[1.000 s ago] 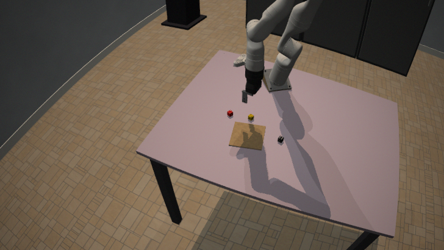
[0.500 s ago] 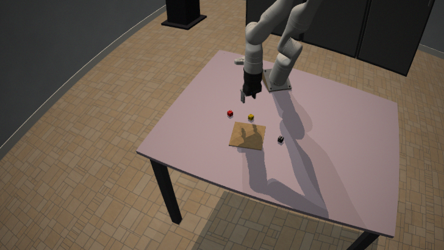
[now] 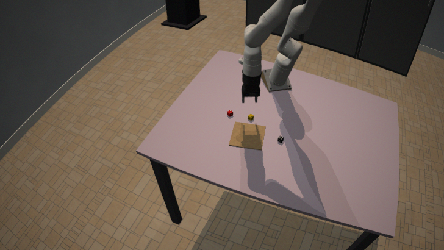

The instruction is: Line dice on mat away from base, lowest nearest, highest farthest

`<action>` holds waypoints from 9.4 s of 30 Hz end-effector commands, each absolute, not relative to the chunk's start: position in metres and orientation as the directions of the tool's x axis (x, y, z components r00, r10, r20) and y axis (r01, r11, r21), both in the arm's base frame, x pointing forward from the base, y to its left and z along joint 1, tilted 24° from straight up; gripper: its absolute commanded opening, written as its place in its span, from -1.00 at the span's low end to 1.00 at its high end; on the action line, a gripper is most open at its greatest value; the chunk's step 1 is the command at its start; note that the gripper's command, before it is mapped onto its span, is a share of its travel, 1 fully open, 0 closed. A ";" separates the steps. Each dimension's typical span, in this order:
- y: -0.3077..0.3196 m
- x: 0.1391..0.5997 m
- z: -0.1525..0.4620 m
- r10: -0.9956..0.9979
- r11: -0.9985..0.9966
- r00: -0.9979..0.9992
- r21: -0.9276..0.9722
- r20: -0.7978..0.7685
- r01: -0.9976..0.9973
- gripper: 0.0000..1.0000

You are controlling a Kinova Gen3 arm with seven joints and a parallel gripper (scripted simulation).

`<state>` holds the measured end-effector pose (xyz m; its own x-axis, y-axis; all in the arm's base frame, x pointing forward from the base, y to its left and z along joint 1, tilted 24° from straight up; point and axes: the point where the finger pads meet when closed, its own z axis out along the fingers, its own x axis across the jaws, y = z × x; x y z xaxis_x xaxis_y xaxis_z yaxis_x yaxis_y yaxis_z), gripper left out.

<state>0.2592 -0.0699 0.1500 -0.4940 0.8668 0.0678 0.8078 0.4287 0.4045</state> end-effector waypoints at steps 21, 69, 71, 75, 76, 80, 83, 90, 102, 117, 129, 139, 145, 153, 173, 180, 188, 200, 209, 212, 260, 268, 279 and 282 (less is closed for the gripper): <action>-0.059 0.265 0.143 0.965 -0.067 -0.016 0.309 0.261 0.949 1.00; -0.053 0.270 0.141 0.922 -0.294 0.209 0.239 0.325 0.926 0.40; -0.053 0.270 0.141 0.922 -0.294 0.209 0.239 0.325 0.926 0.40; -0.053 0.270 0.141 0.922 -0.294 0.209 0.239 0.325 0.926 0.40; -0.053 0.270 0.141 0.922 -0.294 0.209 0.239 0.325 0.926 0.40; -0.053 0.270 0.141 0.922 -0.294 0.209 0.239 0.325 0.926 0.40; -0.053 0.270 0.141 0.922 -0.294 0.209 0.239 0.325 0.926 0.40; -0.053 0.270 0.141 0.922 -0.294 0.209 0.239 0.325 0.926 0.40; -0.053 0.270 0.140 0.923 -0.294 0.209 0.238 0.325 0.926 0.40; -0.050 0.275 0.129 0.923 -0.294 0.209 0.238 0.324 0.926 0.40; -0.045 0.281 0.113 0.923 -0.294 0.209 0.238 0.324 0.926 0.40; -0.042 0.284 0.103 0.923 -0.294 0.209 0.238 0.324 0.926 0.40; -0.040 0.286 0.099 0.923 -0.294 0.209 0.238 0.324 0.926 0.40; -0.040 0.287 0.096 0.923 -0.294 0.209 0.238 0.324 0.926 0.40; -0.040 0.287 0.096 0.923 -0.294 0.209 0.238 0.324 0.926 0.40; -0.040 0.287 0.096 0.923 -0.294 0.209 0.238 0.324 0.926 0.40; -0.040 0.287 0.096 0.923 -0.294 0.209 0.238 0.324 0.926 0.40; -0.039 0.287 0.095 0.923 -0.294 0.209 0.238 0.324 0.926 0.40; -0.037 0.290 0.086 0.923 -0.294 0.209 0.238 0.324 0.926 0.40; -0.036 0.291 0.082 0.923 -0.294 0.209 0.238 0.324 0.926 0.40; -0.033 0.295 0.072 0.923 -0.294 0.209 0.238 0.324 0.926 0.40; -0.033 0.295 0.072 0.923 -0.294 0.209 0.238 0.324 0.926 -0.19; -0.033 0.295 0.072 0.923 -0.294 0.209 0.238 0.324 0.926 -0.19; -0.033 0.295 0.072 0.923 -0.294 0.209 0.238 0.324 0.926 -0.19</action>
<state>0.2947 -0.0329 0.0716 0.2090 0.9226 0.3242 0.9262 -0.2931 0.2370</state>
